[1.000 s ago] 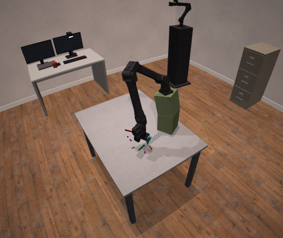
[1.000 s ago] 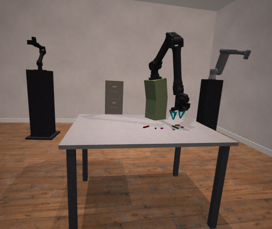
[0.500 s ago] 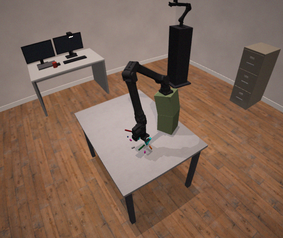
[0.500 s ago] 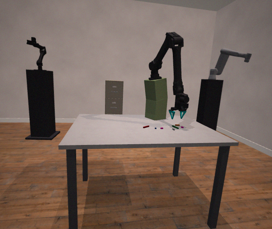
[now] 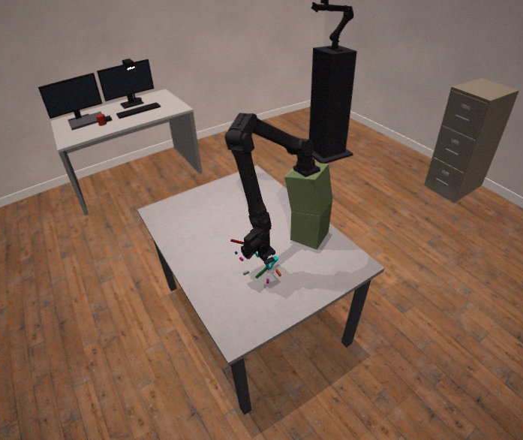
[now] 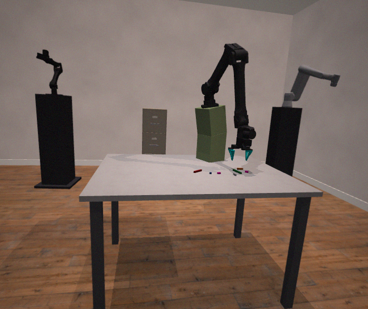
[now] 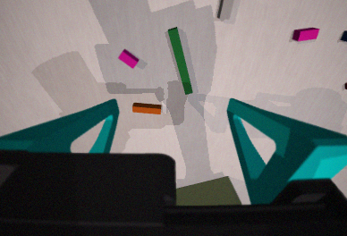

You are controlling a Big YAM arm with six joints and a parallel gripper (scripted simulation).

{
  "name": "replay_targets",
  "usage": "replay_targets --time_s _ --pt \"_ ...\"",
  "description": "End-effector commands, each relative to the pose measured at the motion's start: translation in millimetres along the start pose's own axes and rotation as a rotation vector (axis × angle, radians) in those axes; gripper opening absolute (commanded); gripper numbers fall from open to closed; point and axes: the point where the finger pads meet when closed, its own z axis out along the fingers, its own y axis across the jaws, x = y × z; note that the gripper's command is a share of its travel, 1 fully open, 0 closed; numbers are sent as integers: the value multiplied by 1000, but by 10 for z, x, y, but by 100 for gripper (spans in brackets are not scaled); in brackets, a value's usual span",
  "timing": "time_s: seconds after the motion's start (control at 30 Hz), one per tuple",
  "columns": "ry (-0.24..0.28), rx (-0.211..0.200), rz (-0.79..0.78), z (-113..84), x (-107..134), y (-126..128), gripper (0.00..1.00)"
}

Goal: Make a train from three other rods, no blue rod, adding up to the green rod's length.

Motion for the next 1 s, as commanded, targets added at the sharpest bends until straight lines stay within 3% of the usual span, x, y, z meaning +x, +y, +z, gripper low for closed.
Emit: replay_targets --time_s 0.0,0.2,0.23,0.37,0.4,0.53,0.57,0.7,0.73,0.97 --pt "1 2 76 68 25 -20 100" --pt "1 2 162 68 25 -21 100" --pt "1 3 248 69 25 -22 100" --pt "1 3 248 69 25 -22 100" --pt "1 3 331 69 25 -22 100" --pt "1 3 331 69 25 -22 100" --pt "1 3 414 69 26 -23 100" --pt "1 3 414 69 26 -23 100" --pt "1 3 494 69 26 -24 100" --pt "1 4 573 70 26 -24 100"
